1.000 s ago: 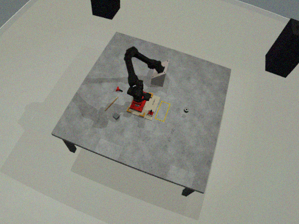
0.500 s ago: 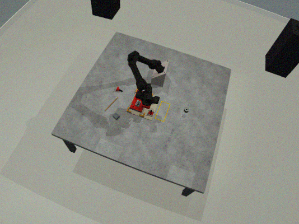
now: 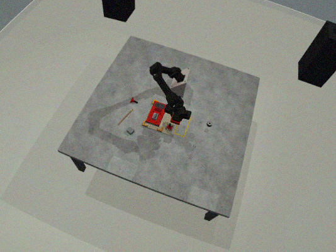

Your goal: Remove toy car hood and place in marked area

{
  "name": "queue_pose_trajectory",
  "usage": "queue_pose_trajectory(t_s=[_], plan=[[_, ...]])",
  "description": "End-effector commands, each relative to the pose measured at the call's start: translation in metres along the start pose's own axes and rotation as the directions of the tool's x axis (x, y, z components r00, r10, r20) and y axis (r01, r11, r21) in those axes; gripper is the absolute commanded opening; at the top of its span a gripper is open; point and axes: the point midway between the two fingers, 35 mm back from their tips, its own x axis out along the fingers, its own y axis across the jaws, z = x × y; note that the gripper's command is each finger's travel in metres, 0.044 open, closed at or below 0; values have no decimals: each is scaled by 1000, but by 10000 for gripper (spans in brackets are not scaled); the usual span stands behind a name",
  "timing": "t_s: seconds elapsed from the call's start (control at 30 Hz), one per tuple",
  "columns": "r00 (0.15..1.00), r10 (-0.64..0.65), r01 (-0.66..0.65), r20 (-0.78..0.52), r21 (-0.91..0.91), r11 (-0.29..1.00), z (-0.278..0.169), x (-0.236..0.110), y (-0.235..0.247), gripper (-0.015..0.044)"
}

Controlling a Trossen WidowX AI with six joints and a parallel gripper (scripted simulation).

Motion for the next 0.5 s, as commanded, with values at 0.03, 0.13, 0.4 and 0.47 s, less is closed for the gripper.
queue_pose_trajectory(t_s=[0.03, 0.13, 0.4, 0.47], plan=[[1000, -4, 4, 0, 11, 1000, -7, -1, 29, 0], [1000, -11, 11, 1, 15, 1000, -14, 0, 45, 0], [1000, -17, 17, 2, 19, 1000, -20, 1, 57, 0], [1000, -17, 17, 2, 19, 1000, -19, 2, 58, 0]])
